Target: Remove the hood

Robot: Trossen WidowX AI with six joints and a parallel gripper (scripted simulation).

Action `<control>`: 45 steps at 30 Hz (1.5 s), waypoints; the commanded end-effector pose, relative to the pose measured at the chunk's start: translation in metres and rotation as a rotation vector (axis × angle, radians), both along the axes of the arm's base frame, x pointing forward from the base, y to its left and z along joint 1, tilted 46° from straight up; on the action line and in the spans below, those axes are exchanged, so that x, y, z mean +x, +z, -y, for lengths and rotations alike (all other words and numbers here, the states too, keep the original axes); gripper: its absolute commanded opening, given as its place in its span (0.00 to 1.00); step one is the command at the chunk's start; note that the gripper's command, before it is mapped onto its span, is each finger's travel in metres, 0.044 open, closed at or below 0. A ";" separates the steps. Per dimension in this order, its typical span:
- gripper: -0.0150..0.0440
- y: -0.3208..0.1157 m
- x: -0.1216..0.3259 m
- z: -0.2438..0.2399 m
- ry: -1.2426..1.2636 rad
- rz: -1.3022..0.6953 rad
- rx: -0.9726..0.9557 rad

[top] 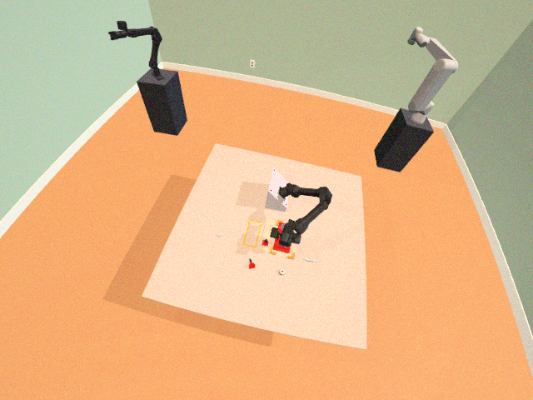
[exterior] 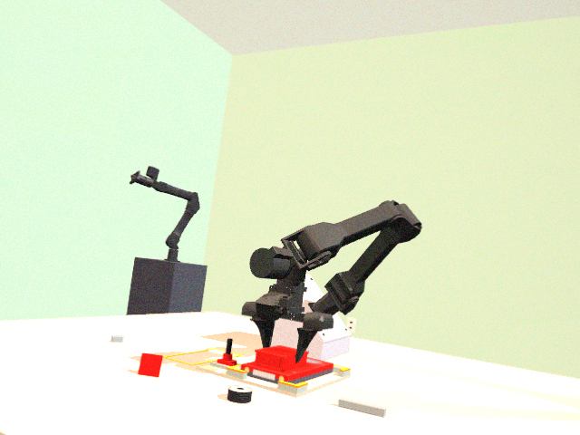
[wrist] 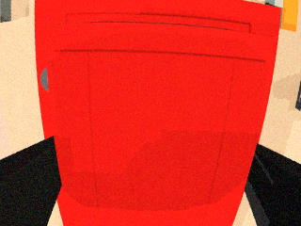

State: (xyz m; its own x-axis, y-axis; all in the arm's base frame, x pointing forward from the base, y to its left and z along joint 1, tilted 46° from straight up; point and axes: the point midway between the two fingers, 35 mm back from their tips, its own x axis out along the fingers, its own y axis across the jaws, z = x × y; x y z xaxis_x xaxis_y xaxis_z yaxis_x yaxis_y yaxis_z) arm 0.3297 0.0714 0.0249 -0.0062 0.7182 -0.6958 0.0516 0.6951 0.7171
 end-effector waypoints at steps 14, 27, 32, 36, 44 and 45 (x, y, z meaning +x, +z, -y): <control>0.25 0.009 0.001 0.009 0.000 0.006 -0.003; 0.25 0.015 0.001 0.015 -0.001 0.006 -0.003; 0.25 0.020 0.001 0.020 -0.001 0.006 -0.004; 0.25 0.032 0.002 0.034 -0.001 0.006 -0.005; 0.25 0.039 0.001 0.047 -0.006 -0.003 -0.002; 0.25 0.037 0.002 0.049 -0.006 -0.002 -0.004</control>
State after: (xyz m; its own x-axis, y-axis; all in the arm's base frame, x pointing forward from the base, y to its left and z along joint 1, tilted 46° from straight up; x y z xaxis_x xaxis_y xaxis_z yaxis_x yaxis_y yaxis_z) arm 0.3310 0.0250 0.0662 -0.0021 0.7176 -0.6964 0.0559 0.6954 0.7164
